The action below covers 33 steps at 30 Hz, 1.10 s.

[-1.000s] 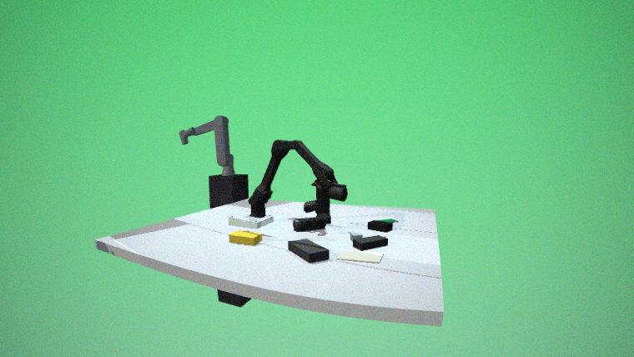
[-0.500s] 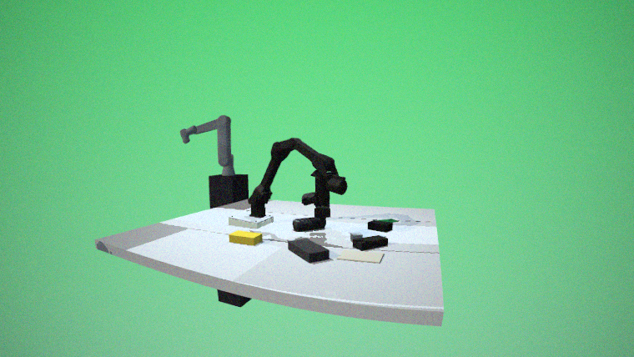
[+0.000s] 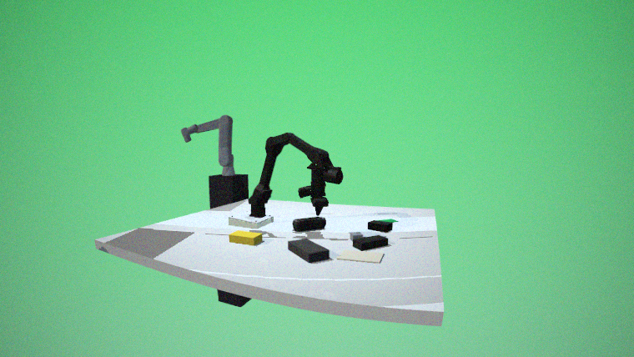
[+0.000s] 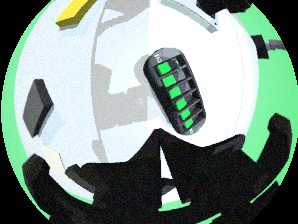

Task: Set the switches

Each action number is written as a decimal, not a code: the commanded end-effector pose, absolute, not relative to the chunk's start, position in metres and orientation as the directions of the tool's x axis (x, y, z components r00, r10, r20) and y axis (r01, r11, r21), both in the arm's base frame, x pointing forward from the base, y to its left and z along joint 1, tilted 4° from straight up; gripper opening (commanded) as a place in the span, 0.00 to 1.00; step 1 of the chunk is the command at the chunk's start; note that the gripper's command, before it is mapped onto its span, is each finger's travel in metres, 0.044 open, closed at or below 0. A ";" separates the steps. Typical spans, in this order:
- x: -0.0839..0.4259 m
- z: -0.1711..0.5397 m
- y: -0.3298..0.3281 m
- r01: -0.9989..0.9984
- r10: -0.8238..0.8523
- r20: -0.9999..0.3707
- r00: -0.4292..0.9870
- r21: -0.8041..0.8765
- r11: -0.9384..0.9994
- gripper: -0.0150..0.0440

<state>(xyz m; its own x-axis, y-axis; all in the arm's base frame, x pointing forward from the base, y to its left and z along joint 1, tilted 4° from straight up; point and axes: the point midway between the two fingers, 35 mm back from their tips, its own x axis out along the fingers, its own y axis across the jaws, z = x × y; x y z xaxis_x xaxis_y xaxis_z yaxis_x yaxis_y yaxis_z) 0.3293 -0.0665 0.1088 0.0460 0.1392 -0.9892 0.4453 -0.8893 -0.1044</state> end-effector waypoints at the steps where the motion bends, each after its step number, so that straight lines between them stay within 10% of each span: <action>1: 0.307 0.111 -0.053 0.502 0.071 -0.995 0.070 -0.027 -0.864 0.25; 33: 0.200 0.074 -0.019 0.666 -0.199 -0.932 0.302 0.356 -0.655 0.25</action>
<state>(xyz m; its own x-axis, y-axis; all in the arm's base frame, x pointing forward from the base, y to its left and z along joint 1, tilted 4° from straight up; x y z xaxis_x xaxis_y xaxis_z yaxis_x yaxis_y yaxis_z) 0.2022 -0.0185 0.0774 0.2969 -0.1928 -0.9352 0.6632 -0.6630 0.3473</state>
